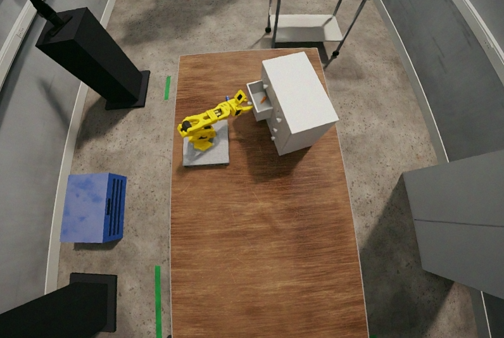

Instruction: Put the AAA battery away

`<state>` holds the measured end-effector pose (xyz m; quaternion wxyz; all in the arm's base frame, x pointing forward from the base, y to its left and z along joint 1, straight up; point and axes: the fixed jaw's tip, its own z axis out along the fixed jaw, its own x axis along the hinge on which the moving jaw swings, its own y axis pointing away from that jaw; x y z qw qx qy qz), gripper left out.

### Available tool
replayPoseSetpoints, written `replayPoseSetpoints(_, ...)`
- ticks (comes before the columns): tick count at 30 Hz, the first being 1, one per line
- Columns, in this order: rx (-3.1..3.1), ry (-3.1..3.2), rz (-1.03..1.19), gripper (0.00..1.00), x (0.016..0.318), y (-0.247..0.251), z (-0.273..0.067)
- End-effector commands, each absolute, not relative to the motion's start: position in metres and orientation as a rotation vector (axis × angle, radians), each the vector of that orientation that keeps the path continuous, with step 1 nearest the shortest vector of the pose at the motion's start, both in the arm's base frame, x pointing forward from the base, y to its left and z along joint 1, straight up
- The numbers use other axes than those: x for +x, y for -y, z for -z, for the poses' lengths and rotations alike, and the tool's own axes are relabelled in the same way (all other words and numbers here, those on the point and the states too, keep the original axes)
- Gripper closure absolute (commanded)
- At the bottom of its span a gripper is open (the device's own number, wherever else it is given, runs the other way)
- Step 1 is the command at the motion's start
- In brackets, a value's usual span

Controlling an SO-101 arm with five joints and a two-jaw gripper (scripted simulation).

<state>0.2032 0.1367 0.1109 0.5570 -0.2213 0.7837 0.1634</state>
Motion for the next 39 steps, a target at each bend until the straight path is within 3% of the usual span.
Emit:
replayPoseSetpoints(1, -0.515, -1.874, -0.376, 0.79, 0.2028, -0.1333, -0.1038)
replayPoseSetpoints(28, -0.515, -1.874, -0.376, 0.79, 0.2022, -0.1329, -0.1031)
replayPoseSetpoints(39, -0.515, -1.874, -0.376, 0.87, 0.2022, -0.1329, -0.1031)
